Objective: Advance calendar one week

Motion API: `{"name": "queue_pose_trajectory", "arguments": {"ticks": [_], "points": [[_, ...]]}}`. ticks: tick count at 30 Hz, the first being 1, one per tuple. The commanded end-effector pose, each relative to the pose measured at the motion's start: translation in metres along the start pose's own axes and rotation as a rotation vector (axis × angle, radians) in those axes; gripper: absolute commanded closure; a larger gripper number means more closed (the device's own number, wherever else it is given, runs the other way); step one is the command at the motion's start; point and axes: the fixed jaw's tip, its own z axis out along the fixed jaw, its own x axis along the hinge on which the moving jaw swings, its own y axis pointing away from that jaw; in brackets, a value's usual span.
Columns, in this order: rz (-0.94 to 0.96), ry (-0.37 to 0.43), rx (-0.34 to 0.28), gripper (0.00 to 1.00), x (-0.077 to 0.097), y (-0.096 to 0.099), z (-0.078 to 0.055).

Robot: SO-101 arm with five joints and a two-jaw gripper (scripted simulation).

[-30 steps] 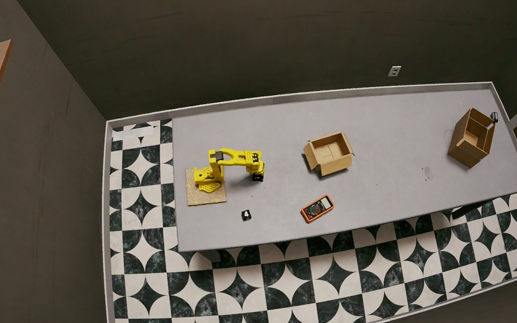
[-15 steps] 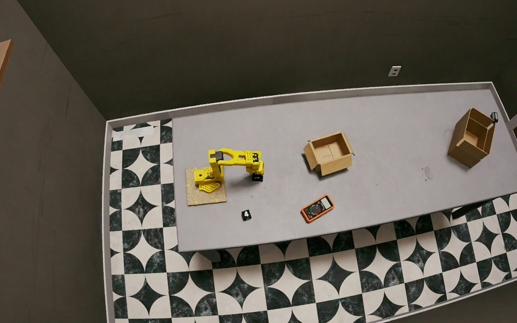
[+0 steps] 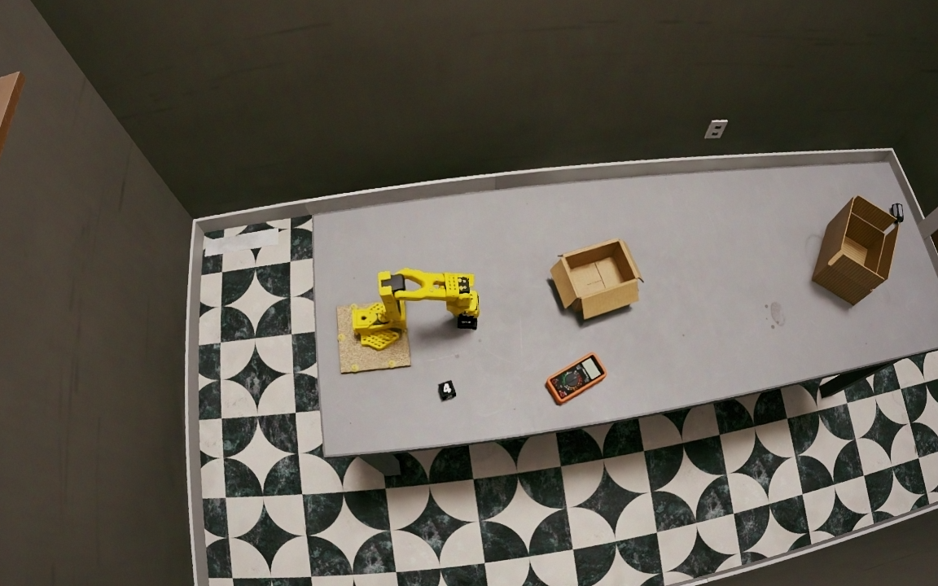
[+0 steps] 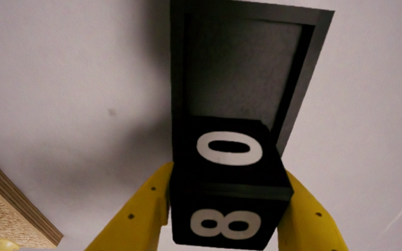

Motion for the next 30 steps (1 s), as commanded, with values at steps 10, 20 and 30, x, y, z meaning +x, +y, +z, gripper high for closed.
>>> {"name": "queue_pose_trajectory", "arguments": {"ticks": [10, 20, 30], "points": [[0.002, -0.002, 0.001, 1.00, -0.0002, -0.0013, -0.0042], [0.002, -0.002, 0.001, 1.00, -0.0002, -0.0015, -0.0052], [0.002, -0.002, 0.001, 1.00, -0.0002, -0.0016, -0.0072]]}}
